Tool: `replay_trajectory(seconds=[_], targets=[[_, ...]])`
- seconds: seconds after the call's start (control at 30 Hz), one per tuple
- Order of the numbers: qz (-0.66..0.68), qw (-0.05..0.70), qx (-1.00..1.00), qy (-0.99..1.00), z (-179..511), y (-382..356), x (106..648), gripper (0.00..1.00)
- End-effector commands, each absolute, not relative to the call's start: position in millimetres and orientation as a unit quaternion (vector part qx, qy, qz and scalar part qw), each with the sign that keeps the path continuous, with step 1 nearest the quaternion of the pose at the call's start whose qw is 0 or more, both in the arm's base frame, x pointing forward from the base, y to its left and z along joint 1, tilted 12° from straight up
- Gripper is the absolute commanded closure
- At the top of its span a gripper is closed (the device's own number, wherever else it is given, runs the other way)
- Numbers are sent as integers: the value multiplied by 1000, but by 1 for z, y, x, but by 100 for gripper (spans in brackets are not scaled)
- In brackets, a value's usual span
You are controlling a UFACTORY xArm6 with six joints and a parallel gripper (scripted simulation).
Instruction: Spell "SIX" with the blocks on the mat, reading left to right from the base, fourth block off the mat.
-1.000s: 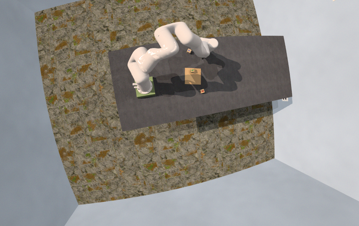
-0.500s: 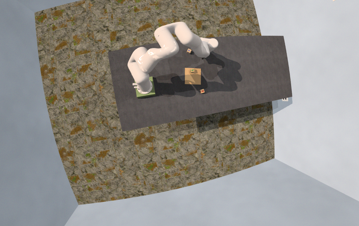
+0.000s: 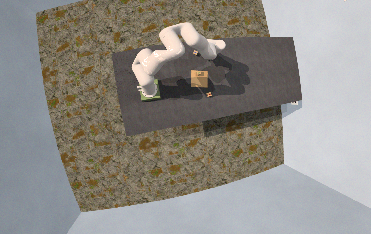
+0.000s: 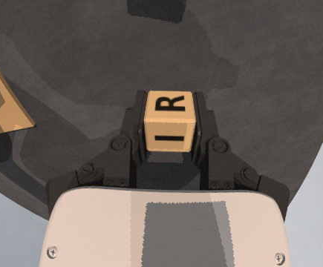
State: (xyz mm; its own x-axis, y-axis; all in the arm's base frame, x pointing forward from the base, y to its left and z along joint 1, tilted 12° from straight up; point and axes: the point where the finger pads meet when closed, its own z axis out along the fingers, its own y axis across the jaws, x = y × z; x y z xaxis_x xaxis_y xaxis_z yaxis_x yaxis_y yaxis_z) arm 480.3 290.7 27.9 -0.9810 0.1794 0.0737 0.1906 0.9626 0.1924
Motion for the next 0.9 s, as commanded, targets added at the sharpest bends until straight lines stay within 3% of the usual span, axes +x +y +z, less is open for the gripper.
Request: replay_trajectory(seconds=[0.0,0.87], targets=[[-101,26,-93,-990,30,291,482,73],[-101,26,-93,-990,128,271,485,73]])
